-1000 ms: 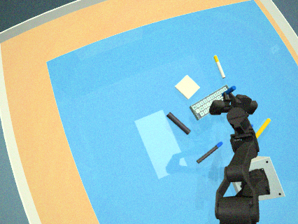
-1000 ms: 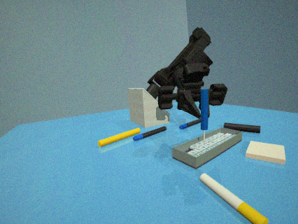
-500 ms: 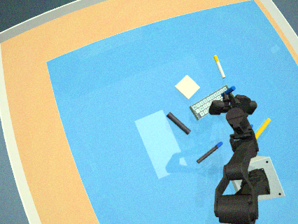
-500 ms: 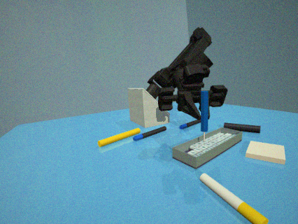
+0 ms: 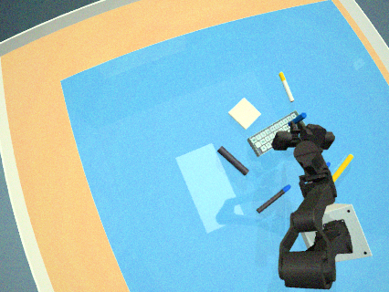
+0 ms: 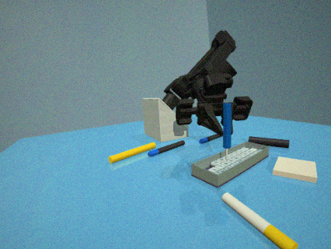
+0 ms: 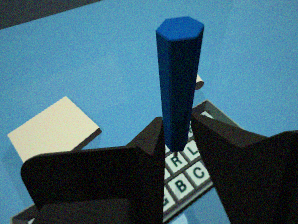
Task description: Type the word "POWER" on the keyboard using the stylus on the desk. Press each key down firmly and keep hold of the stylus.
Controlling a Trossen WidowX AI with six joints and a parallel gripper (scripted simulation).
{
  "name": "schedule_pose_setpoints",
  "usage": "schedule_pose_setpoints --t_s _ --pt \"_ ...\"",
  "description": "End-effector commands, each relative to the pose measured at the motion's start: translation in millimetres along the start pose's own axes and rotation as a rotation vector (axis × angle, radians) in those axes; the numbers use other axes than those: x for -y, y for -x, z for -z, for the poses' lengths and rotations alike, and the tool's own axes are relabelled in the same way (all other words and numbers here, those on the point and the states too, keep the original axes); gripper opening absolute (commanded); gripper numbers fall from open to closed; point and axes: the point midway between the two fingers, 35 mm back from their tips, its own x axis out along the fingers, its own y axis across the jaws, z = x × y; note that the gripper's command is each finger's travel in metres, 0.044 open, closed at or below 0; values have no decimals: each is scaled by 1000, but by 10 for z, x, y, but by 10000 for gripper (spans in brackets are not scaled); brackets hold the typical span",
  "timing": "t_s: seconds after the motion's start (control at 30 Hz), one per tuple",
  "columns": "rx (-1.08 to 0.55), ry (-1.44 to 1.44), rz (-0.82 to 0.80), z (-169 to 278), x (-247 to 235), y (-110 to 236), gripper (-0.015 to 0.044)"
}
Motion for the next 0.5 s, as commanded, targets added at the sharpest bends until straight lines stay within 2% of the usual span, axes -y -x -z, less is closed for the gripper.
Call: schedule_pose_setpoints --t_s 0.0,0.47 --pt "-4 -8 8 28 25 -11 81" --pt "-4 -8 8 57 25 -26 81"
